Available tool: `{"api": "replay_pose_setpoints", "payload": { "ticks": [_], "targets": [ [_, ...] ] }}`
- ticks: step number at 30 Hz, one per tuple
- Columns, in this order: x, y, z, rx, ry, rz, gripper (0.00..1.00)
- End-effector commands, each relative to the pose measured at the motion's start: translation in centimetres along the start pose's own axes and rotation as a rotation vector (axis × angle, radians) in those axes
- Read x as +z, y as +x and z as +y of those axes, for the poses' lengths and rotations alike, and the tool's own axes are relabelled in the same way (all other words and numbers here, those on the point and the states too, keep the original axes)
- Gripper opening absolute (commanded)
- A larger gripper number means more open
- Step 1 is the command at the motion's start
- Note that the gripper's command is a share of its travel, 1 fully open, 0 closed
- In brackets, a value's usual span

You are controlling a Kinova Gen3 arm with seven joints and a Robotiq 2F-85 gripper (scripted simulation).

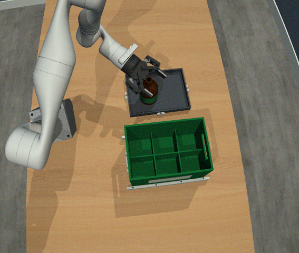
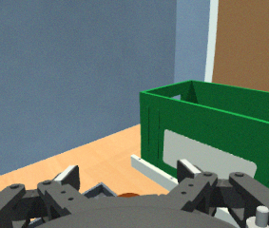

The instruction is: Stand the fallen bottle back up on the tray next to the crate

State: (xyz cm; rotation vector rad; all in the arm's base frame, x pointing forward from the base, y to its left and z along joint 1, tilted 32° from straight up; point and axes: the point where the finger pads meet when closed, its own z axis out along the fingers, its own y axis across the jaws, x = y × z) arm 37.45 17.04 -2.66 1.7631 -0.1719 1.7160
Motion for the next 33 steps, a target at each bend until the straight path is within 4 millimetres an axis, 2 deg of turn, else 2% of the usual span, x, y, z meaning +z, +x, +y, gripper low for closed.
{"api": "replay_pose_setpoints", "payload": {
  "ticks": [1, 33],
  "targets": [
    [-0.2, 0.6, -0.1, 0.006, 0.002, -0.001, 1.00],
    [-2.4, 6.6, -0.1, 0.006, 0.002, -0.001, 1.00]
  ]
}}
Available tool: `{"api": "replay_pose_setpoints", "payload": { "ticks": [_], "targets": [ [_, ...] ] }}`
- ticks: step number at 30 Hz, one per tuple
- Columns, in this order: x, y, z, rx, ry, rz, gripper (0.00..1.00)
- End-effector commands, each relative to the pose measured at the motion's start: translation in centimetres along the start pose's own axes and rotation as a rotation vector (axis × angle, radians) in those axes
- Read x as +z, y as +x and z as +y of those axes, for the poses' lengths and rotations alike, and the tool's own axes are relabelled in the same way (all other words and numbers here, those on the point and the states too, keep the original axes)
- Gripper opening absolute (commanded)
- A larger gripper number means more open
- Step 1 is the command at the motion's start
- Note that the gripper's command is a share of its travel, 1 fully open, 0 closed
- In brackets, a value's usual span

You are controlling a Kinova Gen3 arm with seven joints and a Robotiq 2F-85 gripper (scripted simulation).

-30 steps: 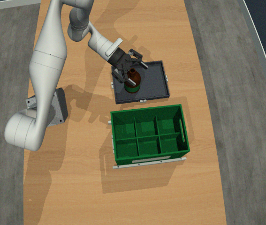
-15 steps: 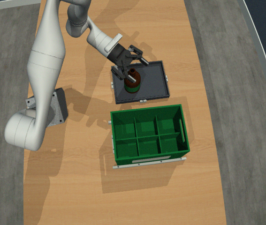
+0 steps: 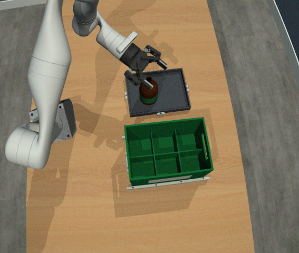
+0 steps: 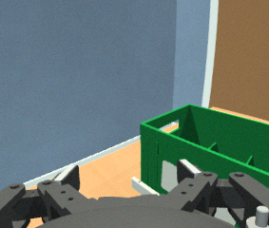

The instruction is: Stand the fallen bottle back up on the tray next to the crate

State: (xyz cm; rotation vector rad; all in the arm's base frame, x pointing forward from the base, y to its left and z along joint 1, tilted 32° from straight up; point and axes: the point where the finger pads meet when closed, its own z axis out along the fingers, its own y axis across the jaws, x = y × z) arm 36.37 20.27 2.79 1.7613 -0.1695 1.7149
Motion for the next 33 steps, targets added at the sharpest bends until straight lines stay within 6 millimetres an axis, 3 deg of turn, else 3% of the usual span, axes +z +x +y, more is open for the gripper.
{"api": "replay_pose_setpoints", "payload": {
  "ticks": [1, 12, 26, 27, 33],
  "targets": [
    [-0.3, 0.7, -0.1, 0.008, 0.002, -0.002, 1.00],
    [-0.7, 2.1, -0.1, 0.008, 0.002, -0.002, 1.00],
    [-0.9, 2.4, -0.1, 0.008, 0.002, -0.002, 1.00],
    [-0.9, 2.4, -0.1, 0.008, 0.002, -0.002, 0.00],
    [-0.9, 2.4, -0.1, 0.008, 0.002, -0.002, 0.00]
  ]
}}
